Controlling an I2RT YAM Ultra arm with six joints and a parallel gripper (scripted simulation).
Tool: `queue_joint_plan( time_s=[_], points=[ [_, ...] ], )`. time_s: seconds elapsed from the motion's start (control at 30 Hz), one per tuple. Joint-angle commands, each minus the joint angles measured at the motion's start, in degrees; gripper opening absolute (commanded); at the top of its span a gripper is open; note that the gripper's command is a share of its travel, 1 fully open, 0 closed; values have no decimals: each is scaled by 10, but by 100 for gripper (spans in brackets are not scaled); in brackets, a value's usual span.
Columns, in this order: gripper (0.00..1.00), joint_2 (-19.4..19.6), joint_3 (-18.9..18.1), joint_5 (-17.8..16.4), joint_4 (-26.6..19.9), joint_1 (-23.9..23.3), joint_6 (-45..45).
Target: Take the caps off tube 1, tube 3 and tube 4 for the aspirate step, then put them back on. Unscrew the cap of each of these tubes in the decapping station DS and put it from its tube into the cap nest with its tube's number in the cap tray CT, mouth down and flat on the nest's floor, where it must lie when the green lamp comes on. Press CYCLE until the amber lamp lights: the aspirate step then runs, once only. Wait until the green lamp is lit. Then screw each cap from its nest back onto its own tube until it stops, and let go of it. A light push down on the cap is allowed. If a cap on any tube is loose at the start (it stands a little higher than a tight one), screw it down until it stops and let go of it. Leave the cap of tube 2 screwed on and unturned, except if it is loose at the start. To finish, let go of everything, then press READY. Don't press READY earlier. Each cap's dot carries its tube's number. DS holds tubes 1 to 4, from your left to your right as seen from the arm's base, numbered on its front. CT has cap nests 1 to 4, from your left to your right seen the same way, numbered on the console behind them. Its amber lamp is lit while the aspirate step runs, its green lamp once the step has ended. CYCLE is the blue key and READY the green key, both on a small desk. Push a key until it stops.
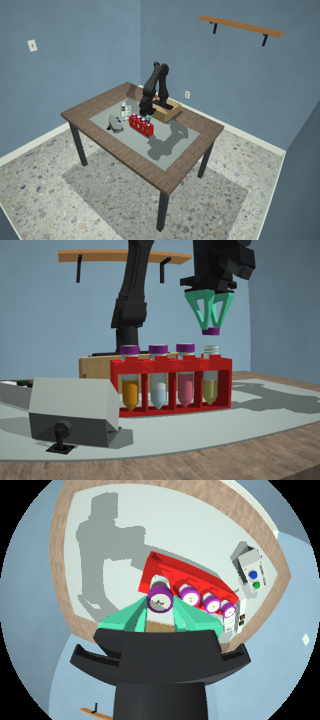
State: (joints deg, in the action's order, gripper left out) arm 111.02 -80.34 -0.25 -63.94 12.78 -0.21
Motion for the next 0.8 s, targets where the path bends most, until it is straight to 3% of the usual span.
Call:
queue_joint_plan(
  time_s=[0.0,0.17,0.37,0.47,0.57,0.63,0.77],
  points=[
    [0,-6,-12,1,-14,0,1],
    [0,-40,30,6,-5,-64,165],
    [0,-61,55,11,-1,-120,311],
    [0,-61,55,11,-1,-120,311],
    [0,-72,67,15,1,-163,411],
    [0,-75,70,16,2,-178,441],
    [0,-82,77,21,3,-238,381]
  ],
)
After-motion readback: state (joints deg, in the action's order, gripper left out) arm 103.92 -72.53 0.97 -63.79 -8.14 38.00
